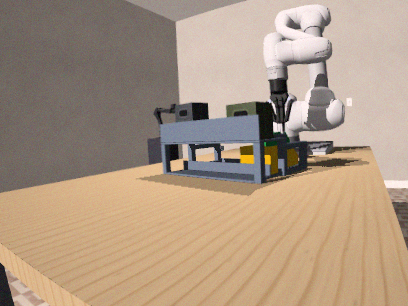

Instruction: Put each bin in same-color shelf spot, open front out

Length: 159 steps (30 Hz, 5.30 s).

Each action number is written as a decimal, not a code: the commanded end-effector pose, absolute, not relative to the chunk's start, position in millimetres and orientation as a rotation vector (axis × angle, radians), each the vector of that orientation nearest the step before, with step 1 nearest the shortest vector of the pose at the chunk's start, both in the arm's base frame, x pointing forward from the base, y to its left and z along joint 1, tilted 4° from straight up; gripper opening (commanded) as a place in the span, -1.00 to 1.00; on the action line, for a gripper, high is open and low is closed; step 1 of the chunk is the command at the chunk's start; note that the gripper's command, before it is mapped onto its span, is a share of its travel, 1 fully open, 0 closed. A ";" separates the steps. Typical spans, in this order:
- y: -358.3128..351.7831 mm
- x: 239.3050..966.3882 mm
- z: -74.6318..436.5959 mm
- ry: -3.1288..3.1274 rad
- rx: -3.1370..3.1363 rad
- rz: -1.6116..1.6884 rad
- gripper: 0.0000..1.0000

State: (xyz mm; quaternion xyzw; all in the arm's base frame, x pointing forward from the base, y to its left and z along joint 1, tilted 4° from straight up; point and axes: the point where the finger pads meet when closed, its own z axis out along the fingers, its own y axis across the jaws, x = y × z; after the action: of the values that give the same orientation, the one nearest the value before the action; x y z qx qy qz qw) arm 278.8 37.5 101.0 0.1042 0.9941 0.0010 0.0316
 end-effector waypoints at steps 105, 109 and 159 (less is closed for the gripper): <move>-28.9 372.2 106.1 3.037 0.483 0.010 -0.80; -28.8 373.2 105.9 3.035 0.482 0.012 -0.80; -38.3 402.4 107.0 3.032 0.481 0.014 -0.80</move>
State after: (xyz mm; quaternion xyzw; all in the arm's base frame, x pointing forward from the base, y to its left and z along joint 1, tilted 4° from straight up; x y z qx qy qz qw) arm 390.3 -35.1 105.4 0.1561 0.9873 0.0028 0.0305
